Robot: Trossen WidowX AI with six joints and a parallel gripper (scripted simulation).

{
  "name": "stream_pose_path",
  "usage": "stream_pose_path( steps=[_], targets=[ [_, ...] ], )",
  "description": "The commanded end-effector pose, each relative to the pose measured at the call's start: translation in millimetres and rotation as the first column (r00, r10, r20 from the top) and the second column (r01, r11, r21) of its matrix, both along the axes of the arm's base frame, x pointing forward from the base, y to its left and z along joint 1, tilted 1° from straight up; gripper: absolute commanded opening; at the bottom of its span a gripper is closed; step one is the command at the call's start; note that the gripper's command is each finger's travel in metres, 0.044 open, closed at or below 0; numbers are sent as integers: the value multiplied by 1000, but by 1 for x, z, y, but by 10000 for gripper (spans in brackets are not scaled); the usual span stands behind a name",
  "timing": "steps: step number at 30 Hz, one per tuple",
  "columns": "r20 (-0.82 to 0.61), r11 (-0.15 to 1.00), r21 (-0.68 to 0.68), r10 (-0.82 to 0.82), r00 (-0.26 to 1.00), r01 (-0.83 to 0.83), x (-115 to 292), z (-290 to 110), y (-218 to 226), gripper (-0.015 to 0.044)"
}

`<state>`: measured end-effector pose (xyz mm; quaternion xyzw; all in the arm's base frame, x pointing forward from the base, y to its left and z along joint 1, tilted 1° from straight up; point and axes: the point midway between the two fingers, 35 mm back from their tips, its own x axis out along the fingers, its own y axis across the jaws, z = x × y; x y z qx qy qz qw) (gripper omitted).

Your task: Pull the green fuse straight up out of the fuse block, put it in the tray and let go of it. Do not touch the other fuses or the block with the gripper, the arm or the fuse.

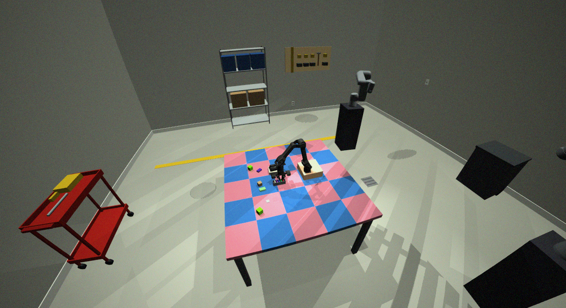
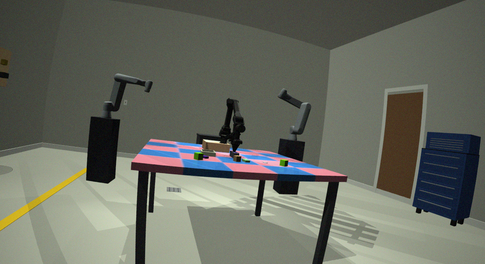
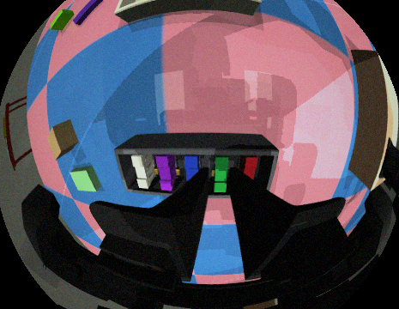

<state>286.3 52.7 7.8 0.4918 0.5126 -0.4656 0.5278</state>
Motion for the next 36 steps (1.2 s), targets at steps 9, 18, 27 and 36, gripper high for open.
stream_pose_path(
  steps=[9, 18, 27, 36],
  targets=[
    [-3, 1000, -1, -1, 1000, 1, -1, -2, 0, 41],
    [-3, 1000, -1, -1, 1000, 1, -1, -1, 0, 0],
    [-3, 1000, 0, -1, 1000, 1, -1, 3, 0, 0],
    [-4, 1000, 0, -1, 1000, 1, -1, 7, 0, 0]
  ],
)
